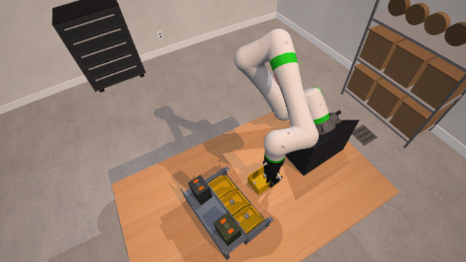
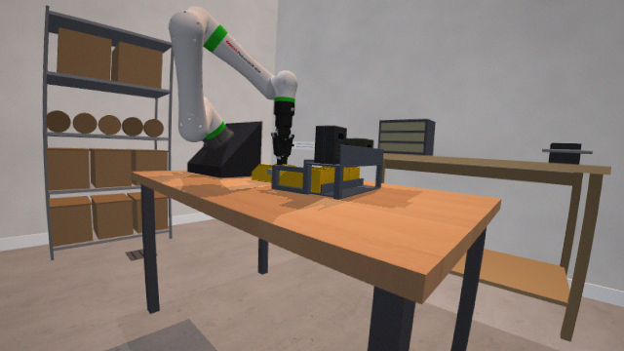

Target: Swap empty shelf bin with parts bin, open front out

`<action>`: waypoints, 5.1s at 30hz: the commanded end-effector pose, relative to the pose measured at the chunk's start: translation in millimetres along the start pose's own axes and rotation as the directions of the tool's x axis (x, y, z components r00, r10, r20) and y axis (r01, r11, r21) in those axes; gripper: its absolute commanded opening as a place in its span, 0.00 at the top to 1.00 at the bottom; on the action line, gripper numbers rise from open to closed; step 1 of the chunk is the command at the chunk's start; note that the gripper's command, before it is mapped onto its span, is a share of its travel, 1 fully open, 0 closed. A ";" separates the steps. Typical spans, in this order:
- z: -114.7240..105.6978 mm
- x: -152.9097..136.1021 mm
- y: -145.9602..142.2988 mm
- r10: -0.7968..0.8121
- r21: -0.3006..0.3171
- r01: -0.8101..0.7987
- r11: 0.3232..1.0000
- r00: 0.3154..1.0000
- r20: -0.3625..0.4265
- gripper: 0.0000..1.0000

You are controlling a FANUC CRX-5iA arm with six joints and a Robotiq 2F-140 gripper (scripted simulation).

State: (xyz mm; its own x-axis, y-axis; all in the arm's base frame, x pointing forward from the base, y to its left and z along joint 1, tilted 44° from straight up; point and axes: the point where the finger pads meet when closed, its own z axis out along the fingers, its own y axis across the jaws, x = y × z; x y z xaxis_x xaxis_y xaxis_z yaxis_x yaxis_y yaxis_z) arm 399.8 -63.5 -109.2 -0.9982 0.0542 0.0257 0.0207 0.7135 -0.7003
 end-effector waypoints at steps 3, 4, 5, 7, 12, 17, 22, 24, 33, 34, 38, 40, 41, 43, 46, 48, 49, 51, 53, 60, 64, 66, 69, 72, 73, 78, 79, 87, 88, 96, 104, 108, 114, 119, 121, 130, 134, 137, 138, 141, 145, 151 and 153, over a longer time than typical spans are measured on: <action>-0.4 -0.6 0.4 0.000 -0.001 0.000 1.000 1.000 0.002 0.76; -0.4 -0.6 0.4 0.000 -0.001 0.000 1.000 1.000 0.002 0.76; -0.4 -0.6 0.4 0.000 -0.001 0.000 1.000 1.000 0.002 0.76; -0.4 -0.6 0.4 0.000 -0.001 0.000 1.000 1.000 0.002 0.76; -0.4 -0.6 0.4 0.000 -0.001 0.000 1.000 1.000 0.002 0.76; -0.4 -0.6 0.4 0.000 -0.001 0.000 1.000 1.000 0.002 0.90; -0.4 -0.6 0.4 0.000 -0.001 0.000 1.000 1.000 0.002 0.90; -0.4 -0.6 0.4 0.000 -0.001 0.000 1.000 1.000 0.002 0.90; -0.4 -0.6 0.4 0.000 -0.001 0.000 1.000 1.000 0.002 0.90; -0.4 -0.6 0.4 0.000 -0.001 0.000 1.000 1.000 0.002 0.90; -0.4 -0.6 0.4 0.000 -0.001 0.000 1.000 1.000 0.002 0.90; -0.4 -0.6 0.4 0.000 -0.001 0.000 1.000 1.000 0.002 0.90; -0.4 -0.6 0.4 0.000 -0.001 0.000 1.000 1.000 0.002 0.90; -0.4 -0.6 0.4 0.000 -0.001 0.000 1.000 1.000 0.002 0.90; -0.5 -0.6 0.4 0.000 -0.001 0.000 1.000 1.000 0.002 0.90; -0.7 -0.6 0.4 0.000 -0.001 0.000 1.000 1.000 0.002 0.90; -0.7 -0.6 0.4 0.000 -0.001 0.000 1.000 1.000 0.002 0.90; -1.5 -0.6 0.4 0.000 -0.001 0.000 1.000 1.000 0.002 0.90; -2.8 -0.6 0.4 0.000 -0.001 0.000 1.000 1.000 0.002 0.90; -13.1 -0.6 0.3 0.000 -0.001 0.000 1.000 1.000 0.002 0.90; -22.8 -0.5 0.3 0.000 -0.001 0.000 1.000 1.000 0.002 0.90; -22.8 -0.5 0.3 0.000 -0.001 0.000 1.000 1.000 0.002 0.90; -31.4 -0.5 0.3 0.000 -0.001 0.000 1.000 1.000 0.002 0.90; -40.5 -0.5 0.3 0.000 -0.001 0.000 1.000 1.000 0.002 0.90; -43.6 -0.5 0.3 0.000 -0.001 0.000 1.000 1.000 0.002 0.90; -58.7 -0.5 0.3 0.000 -0.001 0.000 1.000 1.000 0.002 0.90; -61.5 -0.5 0.3 0.000 -0.001 0.000 1.000 1.000 0.002 0.90; -75.7 -0.5 0.3 0.000 -0.001 0.000 1.000 1.000 0.002 0.90; -77.5 -0.5 0.3 0.000 -0.001 0.000 1.000 1.000 0.002 0.90; -85.7 -0.4 0.3 0.000 -0.001 0.000 1.000 1.000 0.002 0.90; -86.4 -0.4 0.3 0.000 -0.001 0.000 1.000 1.000 0.002 0.90; -86.4 -0.4 0.3 0.000 -0.001 0.000 1.000 1.000 0.002 0.90; -86.4 -0.8 1.0 -0.001 -0.001 0.001 1.000 1.000 0.002 0.90; -86.4 -4.6 7.6 -0.011 -0.001 0.011 1.000 1.000 0.002 0.90; -86.5 -9.2 15.5 -0.023 -0.001 0.023 1.000 1.000 0.002 0.90; -86.7 -20.6 35.3 -0.053 -0.001 0.053 0.999 0.999 0.002 0.90; -86.7 -20.6 35.3 -0.053 -0.001 0.053 0.999 0.999 0.002 0.90; -86.7 -20.6 35.3 -0.053 -0.001 0.053 0.999 0.999 0.002 0.90; -86.7 -20.6 35.3 -0.053 -0.001 0.053 0.999 0.999 0.002 0.90; -86.7 -20.6 35.3 -0.053 -0.001 0.053 0.999 0.999 0.002 0.90; -85.9 -20.6 35.3 -0.053 -0.001 0.053 0.999 0.999 0.002 0.90; -82.7 -20.6 35.3 -0.053 -0.001 0.053 0.999 0.999 0.002 0.90; -79.9 -20.6 35.3 -0.053 -0.001 0.053 0.999 0.999 0.002 0.90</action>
State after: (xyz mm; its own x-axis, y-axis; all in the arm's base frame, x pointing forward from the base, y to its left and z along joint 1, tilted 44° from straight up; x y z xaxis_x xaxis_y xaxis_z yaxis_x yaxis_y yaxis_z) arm 425.2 17.2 -76.2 -0.9979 0.0161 0.0631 -0.0326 0.7154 -0.6980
